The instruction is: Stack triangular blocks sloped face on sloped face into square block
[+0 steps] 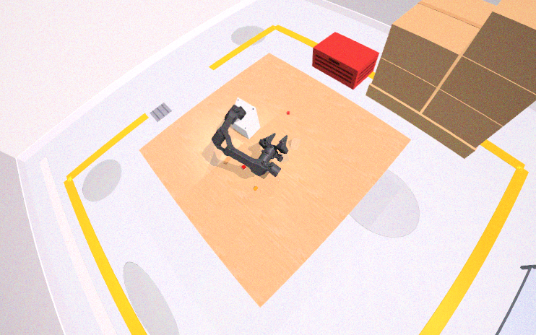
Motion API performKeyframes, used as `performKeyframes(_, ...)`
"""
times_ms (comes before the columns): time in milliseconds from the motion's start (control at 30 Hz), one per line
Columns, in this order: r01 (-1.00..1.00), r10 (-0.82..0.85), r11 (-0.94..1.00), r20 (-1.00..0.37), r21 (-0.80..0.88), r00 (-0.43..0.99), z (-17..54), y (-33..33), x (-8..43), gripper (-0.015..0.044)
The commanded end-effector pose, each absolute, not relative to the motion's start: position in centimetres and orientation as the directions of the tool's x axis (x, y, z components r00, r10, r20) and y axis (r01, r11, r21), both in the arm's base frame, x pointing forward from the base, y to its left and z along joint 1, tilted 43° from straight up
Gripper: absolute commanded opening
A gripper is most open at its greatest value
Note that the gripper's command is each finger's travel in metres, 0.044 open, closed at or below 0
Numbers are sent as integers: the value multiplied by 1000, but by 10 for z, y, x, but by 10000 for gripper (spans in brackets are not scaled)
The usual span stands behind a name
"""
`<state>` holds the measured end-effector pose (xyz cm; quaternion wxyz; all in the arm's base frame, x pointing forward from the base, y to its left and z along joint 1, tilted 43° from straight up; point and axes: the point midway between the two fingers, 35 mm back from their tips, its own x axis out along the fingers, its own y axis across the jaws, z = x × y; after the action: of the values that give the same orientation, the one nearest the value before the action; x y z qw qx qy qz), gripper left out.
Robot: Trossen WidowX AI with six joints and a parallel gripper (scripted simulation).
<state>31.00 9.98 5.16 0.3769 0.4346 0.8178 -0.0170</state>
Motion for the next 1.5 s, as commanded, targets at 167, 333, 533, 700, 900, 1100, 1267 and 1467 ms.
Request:
performKeyframes(167, -594, 209, 700, -909, 397, -361, -3, 101, 331, 440)
performKeyframes(333, -813, 106, 478, -940, 333, -323, -9, 102, 339, 440)
performKeyframes(533, -958, -25, 138, -966, 250, -256, -14, 104, 351, 440)
performKeyframes(700, -964, -113, -159, -974, 213, -196, -16, 107, 360, 440)
performKeyframes(900, -848, -204, -487, -971, 209, -122, -17, 111, 371, 440)
performKeyframes(1100, -822, -214, -529, -970, 212, -112, -17, 111, 373, 440)
performKeyframes(1267, -822, -214, -529, -970, 212, -112, -17, 111, 373, 440)
performKeyframes(1467, -822, -214, -529, -970, 212, -112, -17, 111, 373, 440)
